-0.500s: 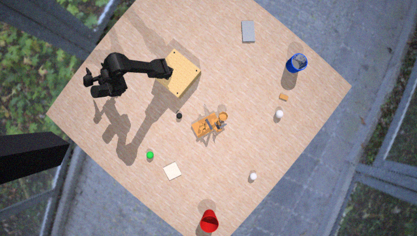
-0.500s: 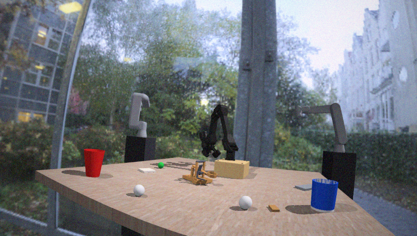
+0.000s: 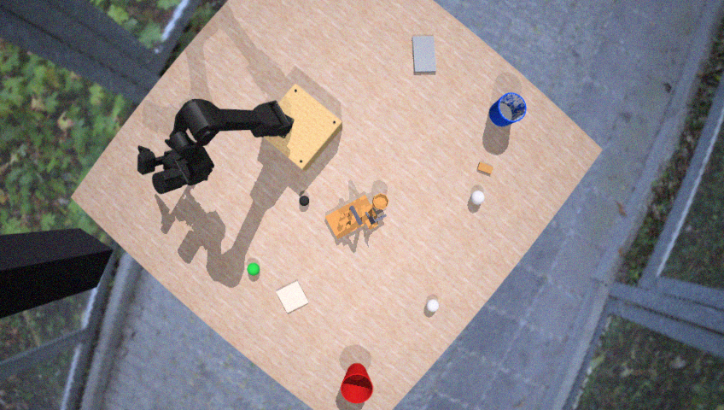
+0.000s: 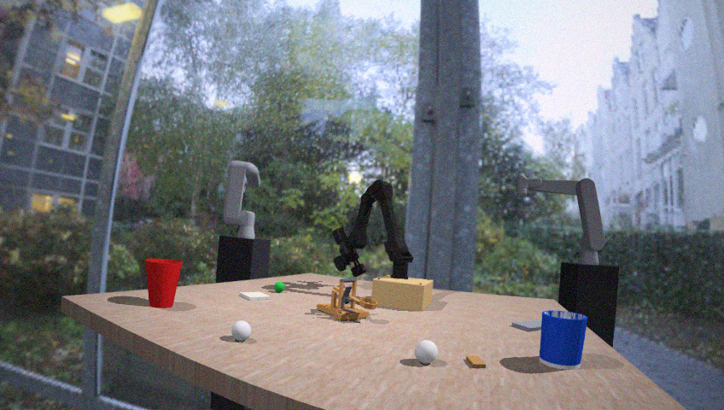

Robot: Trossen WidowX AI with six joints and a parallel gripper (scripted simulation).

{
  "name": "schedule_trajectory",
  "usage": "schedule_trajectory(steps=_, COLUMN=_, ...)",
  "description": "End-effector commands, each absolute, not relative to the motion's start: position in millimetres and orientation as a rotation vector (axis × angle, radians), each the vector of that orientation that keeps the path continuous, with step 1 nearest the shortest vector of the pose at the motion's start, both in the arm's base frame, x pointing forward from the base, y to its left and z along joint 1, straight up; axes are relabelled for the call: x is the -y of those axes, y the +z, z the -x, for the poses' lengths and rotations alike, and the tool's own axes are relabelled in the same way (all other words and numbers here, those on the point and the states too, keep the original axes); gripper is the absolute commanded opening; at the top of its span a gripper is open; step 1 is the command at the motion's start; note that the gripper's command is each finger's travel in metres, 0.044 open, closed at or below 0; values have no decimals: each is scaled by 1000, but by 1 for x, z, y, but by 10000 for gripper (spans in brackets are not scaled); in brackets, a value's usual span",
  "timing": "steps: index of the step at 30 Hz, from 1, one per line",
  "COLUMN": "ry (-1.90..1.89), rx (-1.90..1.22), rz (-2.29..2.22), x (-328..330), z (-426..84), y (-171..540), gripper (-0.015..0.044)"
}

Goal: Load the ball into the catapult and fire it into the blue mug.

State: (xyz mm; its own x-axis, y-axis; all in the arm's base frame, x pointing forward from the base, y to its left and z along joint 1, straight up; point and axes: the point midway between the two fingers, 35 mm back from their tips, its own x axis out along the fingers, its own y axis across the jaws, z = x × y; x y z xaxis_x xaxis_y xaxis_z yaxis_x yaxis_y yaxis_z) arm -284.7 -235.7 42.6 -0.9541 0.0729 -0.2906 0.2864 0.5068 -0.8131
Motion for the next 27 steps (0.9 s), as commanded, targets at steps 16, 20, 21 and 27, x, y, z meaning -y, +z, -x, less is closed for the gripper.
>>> schedule_trajectory(steps=16, ry=-1710, rx=-1805, rz=-123, x=362, z=170, y=32, gripper=440)
schedule_trajectory(steps=20, ry=-1702, rx=-1660, rz=-133, x=380, z=131, y=30, gripper=440)
schedule_trajectory(steps=21, ry=-1698, rx=-1625, rz=-138, x=384, z=121, y=29, gripper=440)
schedule_trajectory(steps=27, ry=-1668, rx=-1422, rz=-201, x=400, z=59, y=27, gripper=440)
